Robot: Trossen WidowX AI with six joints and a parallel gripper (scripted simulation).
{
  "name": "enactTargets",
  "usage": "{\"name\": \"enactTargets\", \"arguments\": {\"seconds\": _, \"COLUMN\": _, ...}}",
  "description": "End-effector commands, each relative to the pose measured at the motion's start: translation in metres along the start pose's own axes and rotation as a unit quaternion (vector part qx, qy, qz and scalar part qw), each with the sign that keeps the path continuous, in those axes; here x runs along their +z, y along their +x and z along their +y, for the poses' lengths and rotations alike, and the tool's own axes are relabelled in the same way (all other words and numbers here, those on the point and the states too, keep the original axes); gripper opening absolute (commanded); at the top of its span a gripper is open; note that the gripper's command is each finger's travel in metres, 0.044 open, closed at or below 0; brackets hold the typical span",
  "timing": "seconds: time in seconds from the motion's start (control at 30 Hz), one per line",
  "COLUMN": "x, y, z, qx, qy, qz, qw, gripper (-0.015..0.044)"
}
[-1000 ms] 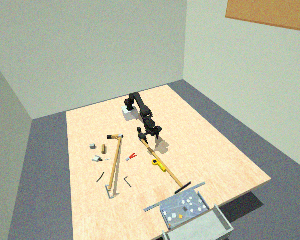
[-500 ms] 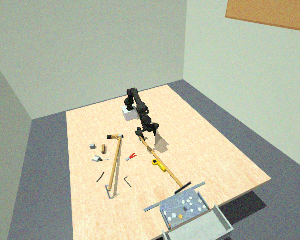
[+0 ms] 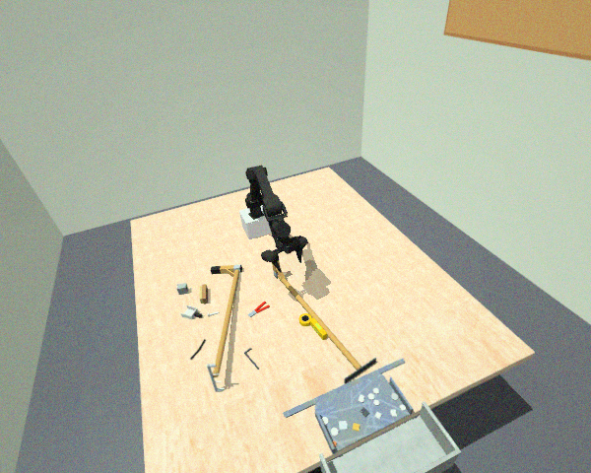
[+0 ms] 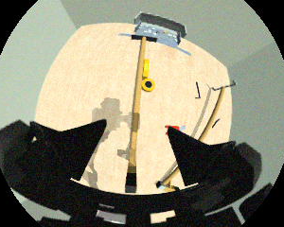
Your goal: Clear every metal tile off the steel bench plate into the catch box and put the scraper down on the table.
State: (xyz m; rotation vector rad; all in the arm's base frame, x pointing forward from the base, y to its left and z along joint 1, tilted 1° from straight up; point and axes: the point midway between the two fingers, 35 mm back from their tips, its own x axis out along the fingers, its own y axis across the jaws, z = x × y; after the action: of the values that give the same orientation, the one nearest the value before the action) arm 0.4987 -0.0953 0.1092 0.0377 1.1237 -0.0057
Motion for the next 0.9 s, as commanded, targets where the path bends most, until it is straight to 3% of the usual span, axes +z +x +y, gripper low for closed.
{"name": "enactTargets", "arguments": {"seconds": 0.0, "x": -0.007, "y": -0.005, "z": -0.001, "qx": 0.003, "qy": -0.002, "qz": -0.003, "qw": 1.0, "gripper": 0.044}}
{"name": "enactTargets", "arguments": {"seconds": 0.87, "x": -0.049, "y": -0.044, "z": -0.009, "qx": 0.005, "qy": -0.004, "qz": -0.039, "qw": 0.999, "gripper": 0.044}}
